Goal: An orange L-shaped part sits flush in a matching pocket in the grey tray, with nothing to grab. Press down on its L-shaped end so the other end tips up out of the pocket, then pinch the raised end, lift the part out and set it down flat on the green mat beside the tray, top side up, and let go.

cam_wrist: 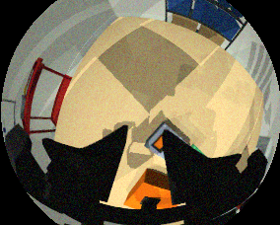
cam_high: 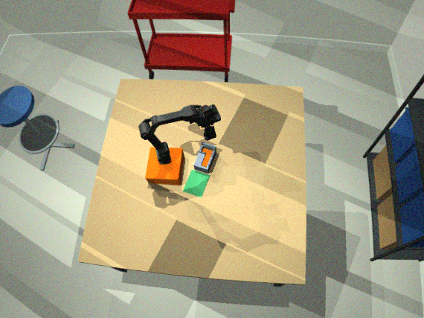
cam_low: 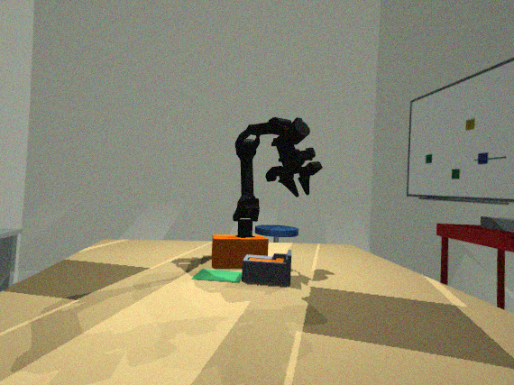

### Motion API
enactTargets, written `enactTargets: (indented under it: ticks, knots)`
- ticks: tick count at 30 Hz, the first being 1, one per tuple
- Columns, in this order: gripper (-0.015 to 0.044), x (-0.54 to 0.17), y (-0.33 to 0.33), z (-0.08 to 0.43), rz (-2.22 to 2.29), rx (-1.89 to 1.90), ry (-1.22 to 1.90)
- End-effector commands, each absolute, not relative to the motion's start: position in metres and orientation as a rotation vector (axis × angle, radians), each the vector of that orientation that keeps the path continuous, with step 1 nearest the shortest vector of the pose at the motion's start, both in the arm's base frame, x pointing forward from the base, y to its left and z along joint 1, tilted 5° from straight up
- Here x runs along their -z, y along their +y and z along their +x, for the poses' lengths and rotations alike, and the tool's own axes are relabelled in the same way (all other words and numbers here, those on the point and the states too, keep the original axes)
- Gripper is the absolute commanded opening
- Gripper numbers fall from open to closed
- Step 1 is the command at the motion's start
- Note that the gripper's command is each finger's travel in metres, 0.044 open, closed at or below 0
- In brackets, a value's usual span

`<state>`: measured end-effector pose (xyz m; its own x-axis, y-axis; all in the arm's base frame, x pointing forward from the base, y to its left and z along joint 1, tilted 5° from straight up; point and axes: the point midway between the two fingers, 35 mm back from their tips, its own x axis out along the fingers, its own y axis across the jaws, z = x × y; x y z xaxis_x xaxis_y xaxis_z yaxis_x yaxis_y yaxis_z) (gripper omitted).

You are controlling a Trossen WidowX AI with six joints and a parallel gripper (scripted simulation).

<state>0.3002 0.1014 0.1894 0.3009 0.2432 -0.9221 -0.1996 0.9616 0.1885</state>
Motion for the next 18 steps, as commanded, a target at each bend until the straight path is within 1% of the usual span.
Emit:
enactTargets:
  ticks: [1, 6, 18]
  knots:
    - [0.0180, -0.117, 0.092, 0.292, 0.198, 0.016, 1.469]
    - [0.0180, -0.068, 0.082, 0.275, 0.284, 0.294, 1.604]
    - [0.0180, -0.062, 0.082, 0.274, 0.287, 0.307, 1.609]
